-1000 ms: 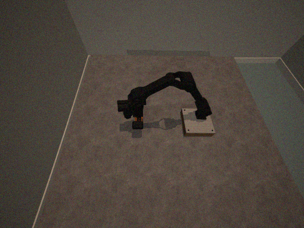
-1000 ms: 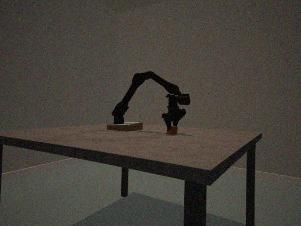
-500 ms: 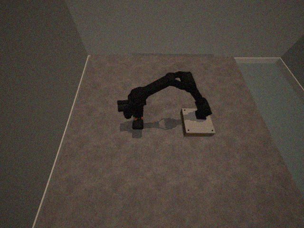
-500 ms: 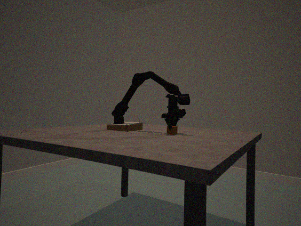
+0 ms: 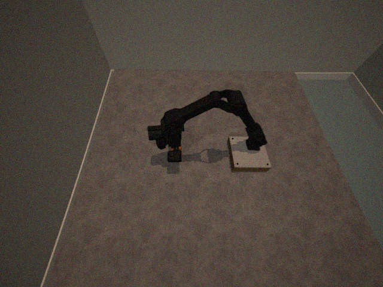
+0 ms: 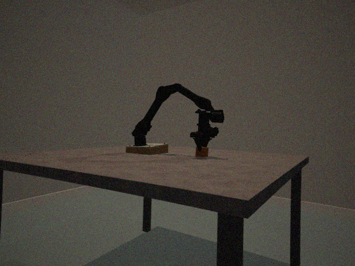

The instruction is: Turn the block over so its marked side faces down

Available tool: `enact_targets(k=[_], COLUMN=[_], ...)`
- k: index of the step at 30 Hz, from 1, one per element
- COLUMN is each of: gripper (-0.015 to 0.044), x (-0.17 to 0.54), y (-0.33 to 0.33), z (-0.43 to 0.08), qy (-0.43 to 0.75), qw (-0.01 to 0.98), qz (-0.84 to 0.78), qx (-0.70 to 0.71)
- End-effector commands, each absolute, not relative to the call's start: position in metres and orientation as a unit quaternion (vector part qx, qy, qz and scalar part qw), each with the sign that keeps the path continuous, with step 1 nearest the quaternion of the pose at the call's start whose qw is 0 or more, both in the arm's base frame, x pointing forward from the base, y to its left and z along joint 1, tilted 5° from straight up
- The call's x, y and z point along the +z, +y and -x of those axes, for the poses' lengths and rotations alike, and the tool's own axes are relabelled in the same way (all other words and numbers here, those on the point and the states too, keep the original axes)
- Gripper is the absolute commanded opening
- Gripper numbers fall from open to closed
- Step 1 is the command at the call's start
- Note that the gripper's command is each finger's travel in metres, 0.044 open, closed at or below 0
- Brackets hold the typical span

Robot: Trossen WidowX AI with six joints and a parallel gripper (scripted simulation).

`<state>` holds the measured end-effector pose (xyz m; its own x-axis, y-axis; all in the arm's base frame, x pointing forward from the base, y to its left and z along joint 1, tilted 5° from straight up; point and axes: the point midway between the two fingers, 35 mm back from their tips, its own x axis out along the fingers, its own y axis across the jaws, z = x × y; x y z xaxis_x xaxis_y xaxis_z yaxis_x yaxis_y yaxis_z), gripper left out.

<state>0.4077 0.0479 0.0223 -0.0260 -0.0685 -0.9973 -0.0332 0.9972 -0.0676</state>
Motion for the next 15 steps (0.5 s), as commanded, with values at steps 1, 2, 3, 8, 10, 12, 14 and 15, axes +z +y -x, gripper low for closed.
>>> enact_targets(k=[1,2,3,8,10,12,14,15], gripper=[0.0,0.0,0.0,0.0,0.0,0.0,0.0,0.0], x=[0.0429,0.0429,0.0429,0.042,0.0407,0.0396,0.0386,0.0382], y=[0.0499,0.0499,0.0499,0.05,0.0502,0.0503,0.0504,0.0505], z=[-0.412,-0.412,-0.412,-0.4127,-0.4136,-0.4144,-0.415,-0.4153], qy=[0.708,0.708,0.708,0.7,0.691,0.681,0.671,0.666], qw=[0.706,0.706,0.706,0.713,0.722,0.732,0.741,0.746], qz=[0.034,0.034,0.034,0.034,0.035,0.035,0.035,0.035], qx=[-0.01,-0.01,-0.01,-0.009,-0.009,-0.008,-0.007,-0.007])
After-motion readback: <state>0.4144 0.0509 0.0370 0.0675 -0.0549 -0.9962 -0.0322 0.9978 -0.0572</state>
